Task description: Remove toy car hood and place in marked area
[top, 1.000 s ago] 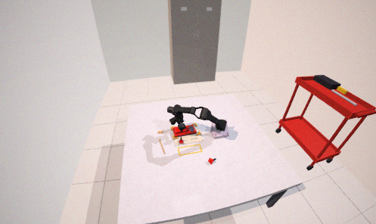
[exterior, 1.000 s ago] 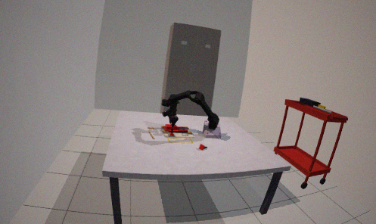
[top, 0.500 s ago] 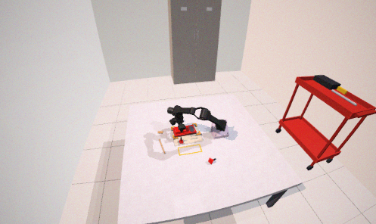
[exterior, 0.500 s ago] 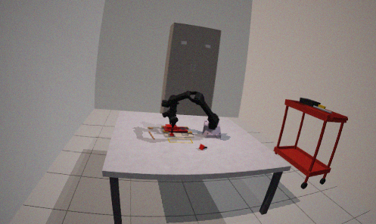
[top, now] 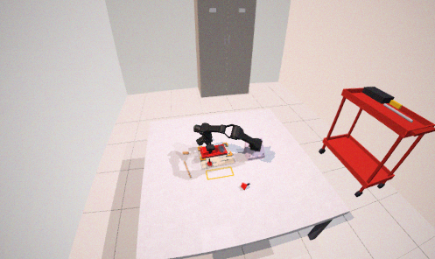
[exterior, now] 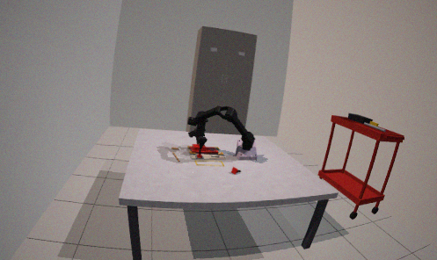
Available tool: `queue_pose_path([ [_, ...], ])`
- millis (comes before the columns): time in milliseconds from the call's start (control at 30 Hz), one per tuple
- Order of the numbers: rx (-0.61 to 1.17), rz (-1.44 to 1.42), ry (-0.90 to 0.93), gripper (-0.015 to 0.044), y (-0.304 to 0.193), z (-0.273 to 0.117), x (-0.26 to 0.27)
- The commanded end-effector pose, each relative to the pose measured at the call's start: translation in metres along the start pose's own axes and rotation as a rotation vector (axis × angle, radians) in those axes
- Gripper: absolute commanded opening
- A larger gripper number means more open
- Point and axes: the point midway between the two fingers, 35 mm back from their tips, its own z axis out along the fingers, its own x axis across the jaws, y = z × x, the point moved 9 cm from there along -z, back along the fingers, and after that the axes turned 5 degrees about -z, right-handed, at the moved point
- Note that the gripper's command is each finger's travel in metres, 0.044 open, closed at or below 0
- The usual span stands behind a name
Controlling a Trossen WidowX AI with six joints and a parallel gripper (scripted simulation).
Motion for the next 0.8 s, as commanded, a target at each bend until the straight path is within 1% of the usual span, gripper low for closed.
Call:
queue_pose_path([
  [0,-0.003,0.007,0.004,0.044,-0.0003,0.0027,-0.0002],
  [167,-0.003,0.007,0.004,0.044,-0.0003,0.0052,-0.0002],
  [300,0.0,0.0,0.0,0.0335,0.0,0.003,0.0001],
  [600,0.0,0.0,0.0,0.0275,0.0,0.003,0.0001],
  [767,0.0,0.0,0.0,0.0144,0.0,0.0014,0.0],
])
